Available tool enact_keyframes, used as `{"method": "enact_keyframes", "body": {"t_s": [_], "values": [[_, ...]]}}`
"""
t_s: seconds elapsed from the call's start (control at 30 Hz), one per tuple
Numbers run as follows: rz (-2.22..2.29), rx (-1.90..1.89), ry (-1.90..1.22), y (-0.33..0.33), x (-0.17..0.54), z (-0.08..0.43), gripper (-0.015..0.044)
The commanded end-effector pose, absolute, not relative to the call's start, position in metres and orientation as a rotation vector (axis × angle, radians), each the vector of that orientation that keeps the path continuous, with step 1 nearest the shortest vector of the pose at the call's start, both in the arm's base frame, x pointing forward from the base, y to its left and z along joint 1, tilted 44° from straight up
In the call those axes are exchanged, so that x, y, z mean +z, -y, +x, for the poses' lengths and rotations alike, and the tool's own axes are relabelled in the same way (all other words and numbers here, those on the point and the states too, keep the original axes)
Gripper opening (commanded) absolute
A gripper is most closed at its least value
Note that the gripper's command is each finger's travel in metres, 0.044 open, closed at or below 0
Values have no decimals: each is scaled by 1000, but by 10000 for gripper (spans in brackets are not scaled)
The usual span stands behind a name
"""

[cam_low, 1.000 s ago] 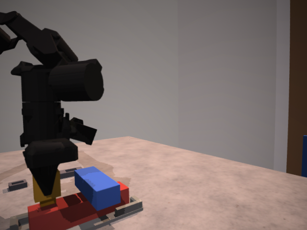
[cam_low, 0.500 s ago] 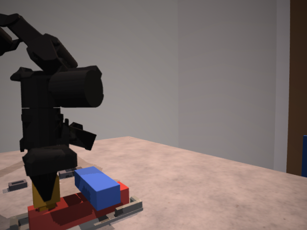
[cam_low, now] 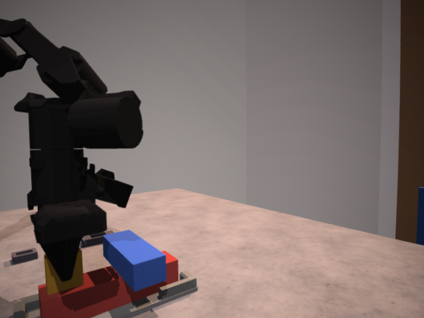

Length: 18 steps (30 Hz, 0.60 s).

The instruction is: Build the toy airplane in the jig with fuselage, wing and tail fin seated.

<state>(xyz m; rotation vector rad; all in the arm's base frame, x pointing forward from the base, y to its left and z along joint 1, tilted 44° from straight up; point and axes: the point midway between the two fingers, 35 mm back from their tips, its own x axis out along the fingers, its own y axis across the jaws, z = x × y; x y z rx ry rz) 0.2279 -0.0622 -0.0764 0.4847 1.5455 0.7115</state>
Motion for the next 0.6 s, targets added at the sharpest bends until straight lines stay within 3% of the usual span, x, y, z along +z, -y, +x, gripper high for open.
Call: {"method": "enact_keyframes", "body": {"t_s": [0.0,0.2,0.4,0.57], "values": [[484,711,-1545,62,-76,228,260],[484,711,-1545,64,-75,229,260],[488,704,-1547,119,-18,238,260],[489,704,-1547,127,-11,239,260]]}}
